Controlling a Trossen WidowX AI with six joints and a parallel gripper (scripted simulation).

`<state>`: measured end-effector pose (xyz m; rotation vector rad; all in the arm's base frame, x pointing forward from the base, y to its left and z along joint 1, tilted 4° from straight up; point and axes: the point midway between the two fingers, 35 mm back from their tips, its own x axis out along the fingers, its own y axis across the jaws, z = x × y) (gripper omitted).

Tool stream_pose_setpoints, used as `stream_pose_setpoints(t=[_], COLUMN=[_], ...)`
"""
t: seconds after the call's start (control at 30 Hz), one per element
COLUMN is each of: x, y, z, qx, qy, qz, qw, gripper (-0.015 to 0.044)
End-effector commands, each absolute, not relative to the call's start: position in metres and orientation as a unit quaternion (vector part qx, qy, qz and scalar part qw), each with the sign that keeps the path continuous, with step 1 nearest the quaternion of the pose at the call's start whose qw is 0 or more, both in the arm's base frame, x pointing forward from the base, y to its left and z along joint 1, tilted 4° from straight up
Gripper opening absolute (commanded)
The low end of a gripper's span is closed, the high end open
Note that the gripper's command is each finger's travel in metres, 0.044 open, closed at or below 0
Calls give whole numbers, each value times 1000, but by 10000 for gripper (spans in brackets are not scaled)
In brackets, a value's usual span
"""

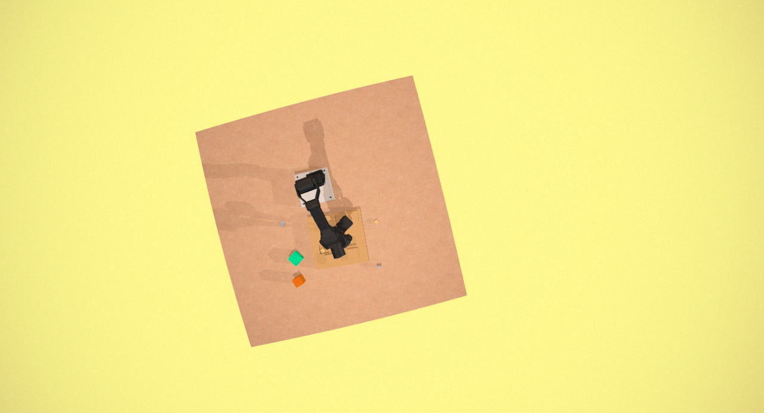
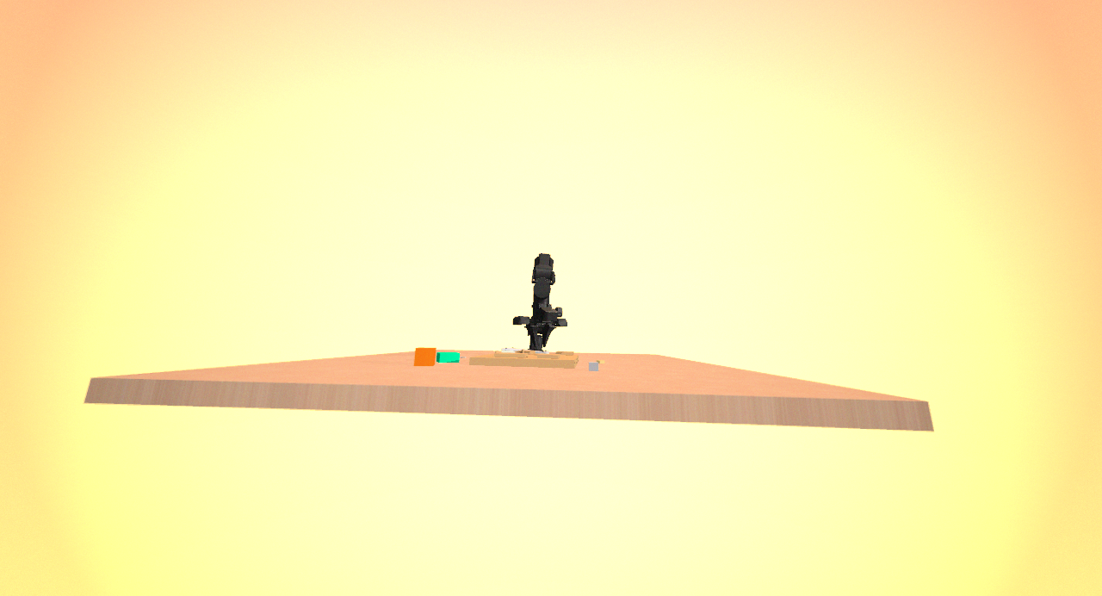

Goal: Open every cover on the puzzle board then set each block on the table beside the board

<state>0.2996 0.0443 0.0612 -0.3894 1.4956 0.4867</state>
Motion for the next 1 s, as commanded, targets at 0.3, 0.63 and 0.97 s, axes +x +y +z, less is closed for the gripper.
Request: stream_pose_setpoints(t=[0.3,0.63,0.97], x=[299,299,299], y=[45,45,46], z=[60,54,44], qx=[-172,-172,-172], qy=[670,670,670], qz=[217,217,217], qw=[689,689,689], gripper=[144,144,144])
